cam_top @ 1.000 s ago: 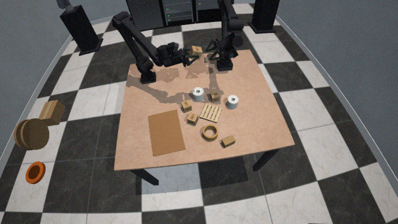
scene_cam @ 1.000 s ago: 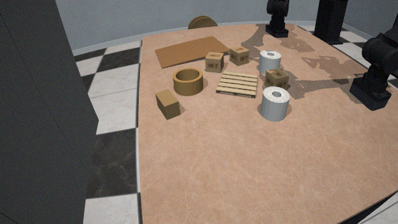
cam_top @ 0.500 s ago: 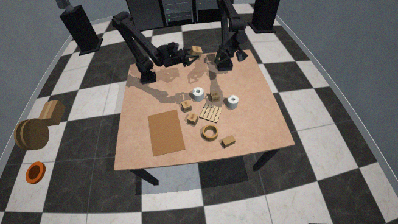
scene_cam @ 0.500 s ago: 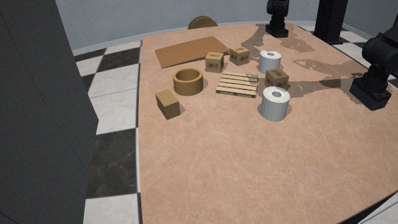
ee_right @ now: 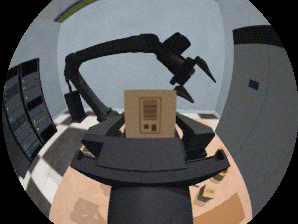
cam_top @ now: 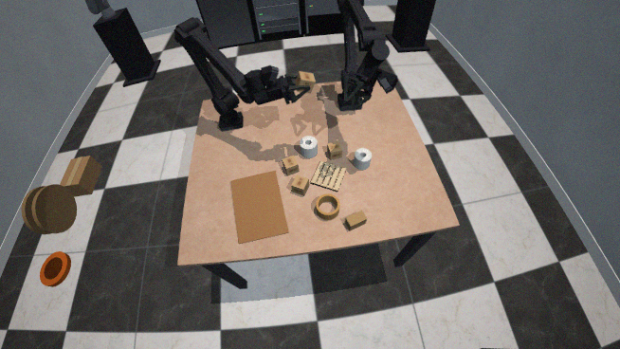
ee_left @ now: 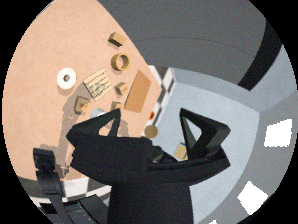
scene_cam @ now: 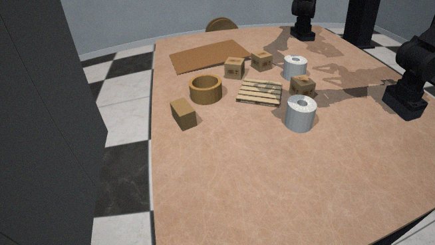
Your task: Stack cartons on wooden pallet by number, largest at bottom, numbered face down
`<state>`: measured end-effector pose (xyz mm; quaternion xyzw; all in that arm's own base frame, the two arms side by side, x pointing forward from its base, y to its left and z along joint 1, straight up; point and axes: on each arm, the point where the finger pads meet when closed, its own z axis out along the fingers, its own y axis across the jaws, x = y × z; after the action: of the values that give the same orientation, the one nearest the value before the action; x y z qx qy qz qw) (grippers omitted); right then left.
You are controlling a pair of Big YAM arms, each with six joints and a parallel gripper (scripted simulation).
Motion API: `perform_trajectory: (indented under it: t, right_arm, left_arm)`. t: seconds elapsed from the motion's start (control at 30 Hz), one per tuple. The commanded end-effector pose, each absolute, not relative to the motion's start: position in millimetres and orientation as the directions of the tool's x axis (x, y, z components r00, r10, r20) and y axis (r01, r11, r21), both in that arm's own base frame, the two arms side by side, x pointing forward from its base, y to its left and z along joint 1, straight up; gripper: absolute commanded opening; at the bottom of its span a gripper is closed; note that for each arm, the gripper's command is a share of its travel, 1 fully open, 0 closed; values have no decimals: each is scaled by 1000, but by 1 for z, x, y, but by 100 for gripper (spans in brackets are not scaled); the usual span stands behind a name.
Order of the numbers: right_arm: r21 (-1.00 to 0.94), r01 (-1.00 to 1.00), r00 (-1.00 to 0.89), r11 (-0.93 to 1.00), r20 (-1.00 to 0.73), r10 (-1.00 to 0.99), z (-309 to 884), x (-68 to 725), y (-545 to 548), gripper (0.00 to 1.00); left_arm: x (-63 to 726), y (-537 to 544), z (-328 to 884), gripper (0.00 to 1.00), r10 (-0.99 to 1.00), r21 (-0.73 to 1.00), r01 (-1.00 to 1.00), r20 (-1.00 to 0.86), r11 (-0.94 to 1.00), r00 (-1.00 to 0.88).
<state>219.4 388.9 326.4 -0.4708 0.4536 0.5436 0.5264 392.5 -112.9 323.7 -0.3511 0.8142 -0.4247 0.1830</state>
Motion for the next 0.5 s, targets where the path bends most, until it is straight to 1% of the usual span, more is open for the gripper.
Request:
perform_trajectory:
  t: [0.0,0.07,0.13,0.17,0.27,0.37,0.47]
  right_arm:
    - [-17,-999,11,-36,-987,162,342,217,387,50]
    - [-34,-999,28,-36,-988,154,340,215,386,50]
    - [-34,-999,28,-36,-988,154,340,215,386,50]
    - [-37,-999,31,-38,-988,150,339,214,386,50]
    - [-33,-998,28,-52,-995,100,318,200,381,50]
    - [-65,-996,61,-56,-995,80,321,195,380,50]
    - [-64,-995,64,-71,-998,6,294,179,370,50]
  left_arm:
    - [427,-103,368,100,-671,-837,-198,-244,510,-700]
    - [436,-97,375,100,-653,-817,-138,-333,560,-680]
    - [436,-97,375,100,-653,-817,-138,-333,560,-680]
    - [439,-96,378,100,-637,-804,-104,-376,585,-673]
    - [456,-84,391,100,-590,-737,-11,-532,676,-607]
    - [468,-75,403,100,-541,-667,51,-643,743,-542]
    - [480,-65,416,100,-480,-582,98,-744,807,-465]
